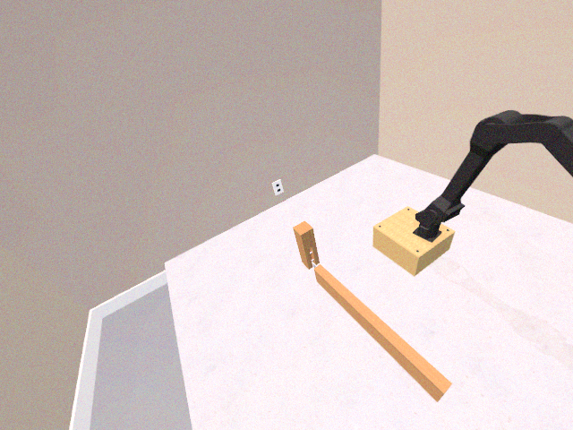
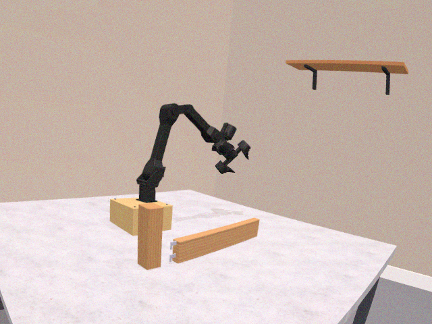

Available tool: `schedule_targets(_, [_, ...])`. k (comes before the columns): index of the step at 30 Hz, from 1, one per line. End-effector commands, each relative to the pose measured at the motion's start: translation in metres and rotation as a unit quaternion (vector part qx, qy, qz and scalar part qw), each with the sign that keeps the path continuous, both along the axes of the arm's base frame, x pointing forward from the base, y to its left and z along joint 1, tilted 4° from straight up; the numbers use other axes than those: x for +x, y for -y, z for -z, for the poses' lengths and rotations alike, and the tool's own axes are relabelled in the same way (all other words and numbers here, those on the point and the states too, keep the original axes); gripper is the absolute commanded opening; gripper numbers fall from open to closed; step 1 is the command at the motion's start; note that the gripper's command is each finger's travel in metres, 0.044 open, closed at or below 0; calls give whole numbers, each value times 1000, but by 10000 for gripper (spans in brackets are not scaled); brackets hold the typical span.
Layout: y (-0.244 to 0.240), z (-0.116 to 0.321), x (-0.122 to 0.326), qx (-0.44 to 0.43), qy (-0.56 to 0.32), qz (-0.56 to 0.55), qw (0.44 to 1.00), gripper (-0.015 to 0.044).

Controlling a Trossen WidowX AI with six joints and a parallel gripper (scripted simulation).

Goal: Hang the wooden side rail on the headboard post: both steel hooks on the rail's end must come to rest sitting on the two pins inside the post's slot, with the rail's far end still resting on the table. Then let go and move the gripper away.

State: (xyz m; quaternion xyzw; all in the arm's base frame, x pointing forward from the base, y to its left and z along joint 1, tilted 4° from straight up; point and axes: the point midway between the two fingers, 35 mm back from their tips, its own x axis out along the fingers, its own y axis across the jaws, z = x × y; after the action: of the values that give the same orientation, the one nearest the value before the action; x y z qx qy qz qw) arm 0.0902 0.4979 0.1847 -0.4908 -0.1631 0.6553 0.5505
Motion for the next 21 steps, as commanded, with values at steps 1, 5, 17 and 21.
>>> schedule_targets(1, [18, 0, 40, -11, 35, 24, 999, 440])
schedule_targets(5, [45, 9, 84, -32, 38, 69, 996, 440])
schedule_targets(17, [137, 27, 190, -106, 120, 147, 976, 440])
schedule_targets(21, [178, 34, 220, -141, 148, 170, 964, 440])
